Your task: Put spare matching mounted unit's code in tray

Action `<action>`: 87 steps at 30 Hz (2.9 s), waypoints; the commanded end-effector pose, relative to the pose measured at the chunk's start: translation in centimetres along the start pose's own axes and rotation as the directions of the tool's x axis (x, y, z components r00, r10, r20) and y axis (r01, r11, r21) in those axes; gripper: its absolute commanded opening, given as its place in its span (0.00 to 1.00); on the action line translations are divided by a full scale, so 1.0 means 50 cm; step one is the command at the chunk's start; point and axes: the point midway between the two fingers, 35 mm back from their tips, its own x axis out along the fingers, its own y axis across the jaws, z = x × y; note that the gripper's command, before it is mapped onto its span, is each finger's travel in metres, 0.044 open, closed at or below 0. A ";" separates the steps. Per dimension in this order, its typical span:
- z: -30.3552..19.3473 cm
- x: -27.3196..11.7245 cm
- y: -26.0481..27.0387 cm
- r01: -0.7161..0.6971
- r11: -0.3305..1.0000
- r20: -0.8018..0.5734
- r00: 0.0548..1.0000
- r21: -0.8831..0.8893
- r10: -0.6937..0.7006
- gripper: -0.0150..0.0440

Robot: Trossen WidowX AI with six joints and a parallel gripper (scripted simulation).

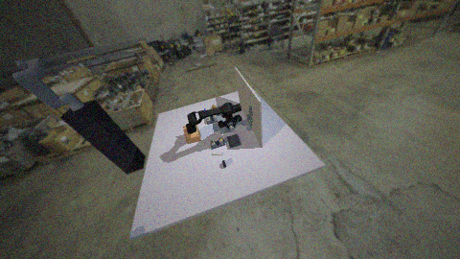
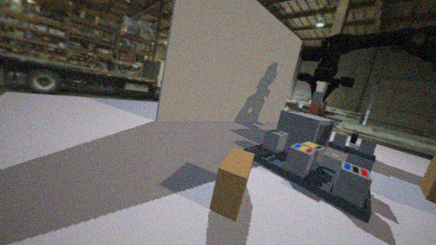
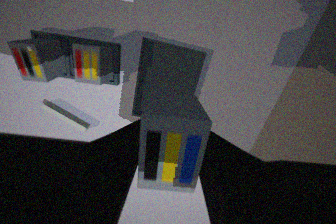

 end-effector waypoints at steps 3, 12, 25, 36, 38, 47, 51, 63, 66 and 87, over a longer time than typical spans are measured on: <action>0.000 0.015 -0.002 -0.003 1.000 -0.002 1.000 -0.006 0.003 0.25; 0.001 0.032 -0.004 -0.002 1.000 -0.001 1.000 -0.005 0.002 0.25; 0.001 0.056 -0.007 -0.002 1.000 0.000 1.000 -0.005 0.002 0.25; 0.000 0.077 -0.009 -0.002 1.000 0.000 1.000 -0.005 0.002 0.25; 0.000 0.080 -0.009 -0.002 1.000 0.000 1.000 -0.005 0.002 0.25; 0.000 0.097 -0.010 -0.002 1.000 0.000 1.000 -0.005 0.002 0.25; 0.000 0.105 -0.010 -0.002 1.000 0.000 1.000 -0.005 0.002 0.25; 0.000 0.127 -0.010 -0.001 1.000 -0.001 1.000 -0.005 0.001 0.25; -0.001 0.133 -0.010 -0.001 1.000 -0.001 1.000 -0.005 0.001 0.25; -0.002 0.172 -0.007 -0.001 1.000 -0.003 1.000 -0.005 0.001 0.25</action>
